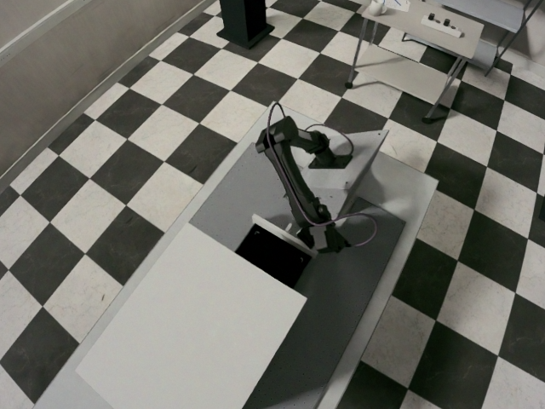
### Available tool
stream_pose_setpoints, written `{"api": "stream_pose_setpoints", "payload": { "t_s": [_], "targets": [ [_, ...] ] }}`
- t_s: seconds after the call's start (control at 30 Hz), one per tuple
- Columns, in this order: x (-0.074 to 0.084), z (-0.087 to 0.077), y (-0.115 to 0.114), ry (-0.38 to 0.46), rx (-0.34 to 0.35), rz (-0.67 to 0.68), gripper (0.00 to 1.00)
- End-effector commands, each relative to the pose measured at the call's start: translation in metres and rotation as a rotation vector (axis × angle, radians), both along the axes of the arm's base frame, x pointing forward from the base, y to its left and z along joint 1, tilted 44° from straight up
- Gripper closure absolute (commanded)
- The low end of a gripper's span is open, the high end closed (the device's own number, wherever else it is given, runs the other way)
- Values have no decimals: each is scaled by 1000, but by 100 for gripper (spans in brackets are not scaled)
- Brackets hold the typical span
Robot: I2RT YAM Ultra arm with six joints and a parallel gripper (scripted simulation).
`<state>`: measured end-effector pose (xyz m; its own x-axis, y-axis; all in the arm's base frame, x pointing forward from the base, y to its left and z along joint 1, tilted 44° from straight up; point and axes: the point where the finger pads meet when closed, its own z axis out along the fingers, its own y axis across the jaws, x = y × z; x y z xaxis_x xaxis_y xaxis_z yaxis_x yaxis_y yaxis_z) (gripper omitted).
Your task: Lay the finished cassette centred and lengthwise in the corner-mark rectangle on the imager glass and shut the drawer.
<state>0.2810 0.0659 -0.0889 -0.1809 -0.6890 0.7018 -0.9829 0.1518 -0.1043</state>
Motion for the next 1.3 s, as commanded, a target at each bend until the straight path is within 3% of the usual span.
{"api": "stream_pose_setpoints", "payload": {
  "t_s": [0.0,0.37,0.53,0.63,1.27],
  "targets": [
    [12,18,-5,114,32,196,100],
    [30,46,-35,131,29,213,100],
    [53,68,-46,90,40,215,100],
    [57,78,-58,103,35,214,100],
    [57,82,-55,111,39,232,100]
  ]
}}
